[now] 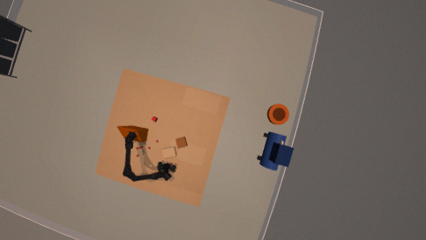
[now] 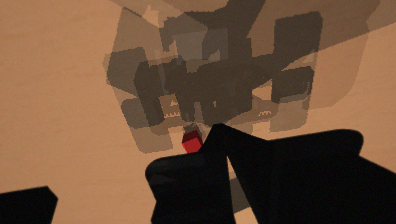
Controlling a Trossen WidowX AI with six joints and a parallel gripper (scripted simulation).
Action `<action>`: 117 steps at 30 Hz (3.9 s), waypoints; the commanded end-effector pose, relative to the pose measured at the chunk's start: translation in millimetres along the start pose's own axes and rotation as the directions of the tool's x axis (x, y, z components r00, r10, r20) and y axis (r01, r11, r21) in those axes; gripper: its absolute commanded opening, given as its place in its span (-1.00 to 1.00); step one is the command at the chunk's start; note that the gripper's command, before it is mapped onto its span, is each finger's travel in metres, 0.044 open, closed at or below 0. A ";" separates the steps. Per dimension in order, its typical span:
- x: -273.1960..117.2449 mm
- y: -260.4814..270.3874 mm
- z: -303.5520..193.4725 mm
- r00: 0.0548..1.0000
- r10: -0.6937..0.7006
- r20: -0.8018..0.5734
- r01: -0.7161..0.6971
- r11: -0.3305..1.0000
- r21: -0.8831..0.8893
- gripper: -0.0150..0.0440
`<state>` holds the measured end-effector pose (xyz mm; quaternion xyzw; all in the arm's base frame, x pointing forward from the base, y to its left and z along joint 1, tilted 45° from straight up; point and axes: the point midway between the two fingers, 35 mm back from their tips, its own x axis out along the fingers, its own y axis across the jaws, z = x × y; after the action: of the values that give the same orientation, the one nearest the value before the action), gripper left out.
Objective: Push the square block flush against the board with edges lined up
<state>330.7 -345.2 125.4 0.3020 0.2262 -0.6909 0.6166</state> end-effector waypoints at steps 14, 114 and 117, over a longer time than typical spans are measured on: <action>-0.5 0.3 -0.8 1.000 0.003 -0.003 -0.003 1.000 -0.005 -0.49; -0.1 45.4 -106.1 1.000 0.003 -0.012 -0.007 0.915 -0.403 -0.49; -0.1 47.7 -101.7 1.000 0.003 -0.011 -0.007 0.915 -0.403 -0.49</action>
<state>388.9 -278.9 51.7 0.1722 0.3664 -0.6283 0.6643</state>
